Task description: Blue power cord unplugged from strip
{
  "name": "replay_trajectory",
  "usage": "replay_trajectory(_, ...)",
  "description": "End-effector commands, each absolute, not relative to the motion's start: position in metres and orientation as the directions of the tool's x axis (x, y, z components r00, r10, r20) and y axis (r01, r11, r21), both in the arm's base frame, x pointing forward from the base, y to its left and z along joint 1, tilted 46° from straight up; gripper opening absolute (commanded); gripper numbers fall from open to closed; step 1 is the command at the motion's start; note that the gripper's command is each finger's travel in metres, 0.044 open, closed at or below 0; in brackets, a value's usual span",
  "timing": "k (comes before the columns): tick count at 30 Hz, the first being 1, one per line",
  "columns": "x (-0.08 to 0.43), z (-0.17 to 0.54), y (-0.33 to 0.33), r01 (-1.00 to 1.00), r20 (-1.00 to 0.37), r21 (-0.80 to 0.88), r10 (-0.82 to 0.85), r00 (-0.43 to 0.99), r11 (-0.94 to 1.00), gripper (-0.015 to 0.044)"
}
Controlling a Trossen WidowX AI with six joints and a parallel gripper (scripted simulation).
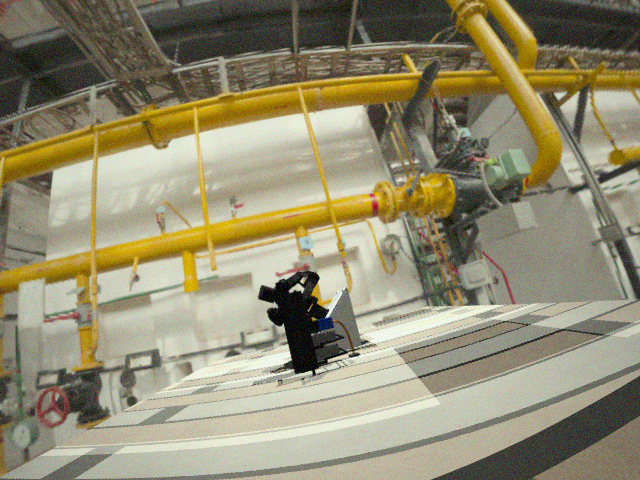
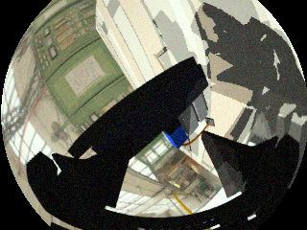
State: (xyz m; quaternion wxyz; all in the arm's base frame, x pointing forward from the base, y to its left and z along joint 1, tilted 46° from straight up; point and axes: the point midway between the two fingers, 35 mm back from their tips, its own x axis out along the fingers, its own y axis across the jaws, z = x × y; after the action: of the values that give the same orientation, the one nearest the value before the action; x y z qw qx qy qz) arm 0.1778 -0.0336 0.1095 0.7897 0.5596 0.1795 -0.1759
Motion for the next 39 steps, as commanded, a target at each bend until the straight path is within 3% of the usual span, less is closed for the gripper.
replay_trajectory(1, 0.178, 0.110, -0.034, 0.478, -0.480, 0.821, -0.078, 0.874, 0.313, 0.0374)
replay_trajectory(9, 0.189, 0.156, -0.043, 0.453, -0.444, 0.805, -0.118, 0.888, 0.384, 0.0164)
replay_trajectory(19, 0.221, 0.203, -0.049, 0.426, -0.471, 0.653, -0.104, 0.876, 0.626, 0.0160)
replay_trajectory(29, 0.275, 0.229, -0.047, 0.307, -0.532, 0.376, -0.067, 0.844, 0.874, 0.0160)
replay_trajectory(39, 0.330, 0.245, 0.029, -0.086, -0.542, 0.155, 0.158, 0.825, 0.984, 0.0160)
